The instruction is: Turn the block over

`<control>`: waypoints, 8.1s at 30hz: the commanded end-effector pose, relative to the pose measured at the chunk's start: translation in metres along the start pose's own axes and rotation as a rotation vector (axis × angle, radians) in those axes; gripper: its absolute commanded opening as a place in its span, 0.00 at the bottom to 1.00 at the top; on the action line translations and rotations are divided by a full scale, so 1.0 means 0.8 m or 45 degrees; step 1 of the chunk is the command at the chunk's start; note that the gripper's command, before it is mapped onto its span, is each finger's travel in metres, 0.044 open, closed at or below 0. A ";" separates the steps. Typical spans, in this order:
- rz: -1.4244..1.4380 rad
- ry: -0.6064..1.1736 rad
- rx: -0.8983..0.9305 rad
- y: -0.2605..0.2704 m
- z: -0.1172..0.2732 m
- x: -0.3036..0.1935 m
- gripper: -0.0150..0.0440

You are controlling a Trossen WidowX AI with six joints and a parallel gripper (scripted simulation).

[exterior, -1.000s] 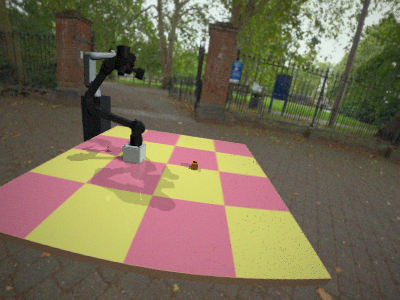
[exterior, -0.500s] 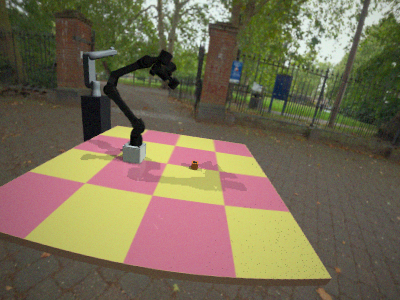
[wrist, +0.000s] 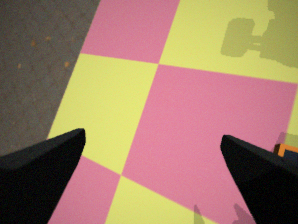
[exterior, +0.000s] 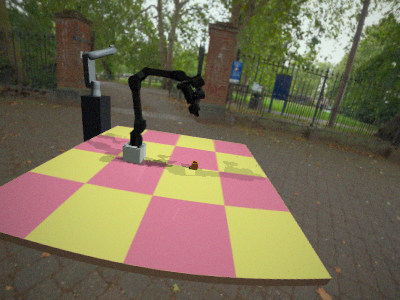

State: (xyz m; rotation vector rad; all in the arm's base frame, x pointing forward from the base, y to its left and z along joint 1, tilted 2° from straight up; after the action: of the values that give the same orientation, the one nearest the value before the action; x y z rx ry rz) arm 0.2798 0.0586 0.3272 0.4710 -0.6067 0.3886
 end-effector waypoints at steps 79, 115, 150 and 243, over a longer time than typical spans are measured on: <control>-0.203 0.776 -0.475 -0.233 -0.243 -0.137 0.41; -0.087 0.368 -0.604 -0.212 -0.216 -0.155 0.25; 0.071 -0.186 -0.758 -0.214 -0.251 -0.223 0.25; 0.091 -0.238 -0.775 -0.205 -0.232 -0.219 1.00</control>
State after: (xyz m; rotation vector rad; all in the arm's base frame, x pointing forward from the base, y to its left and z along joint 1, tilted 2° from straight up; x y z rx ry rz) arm 0.2988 -0.0138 0.0155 -0.1135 -0.9908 0.2009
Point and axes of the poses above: the point midway between the two fingers, 35 mm back from their tips, its own z axis back along the fingers, its own y axis across the jaws, x = y × z, the point moved 9 cm from there along z, back along the fingers, and after that the axes turned 15 degrees about z, right-handed, at the moved point
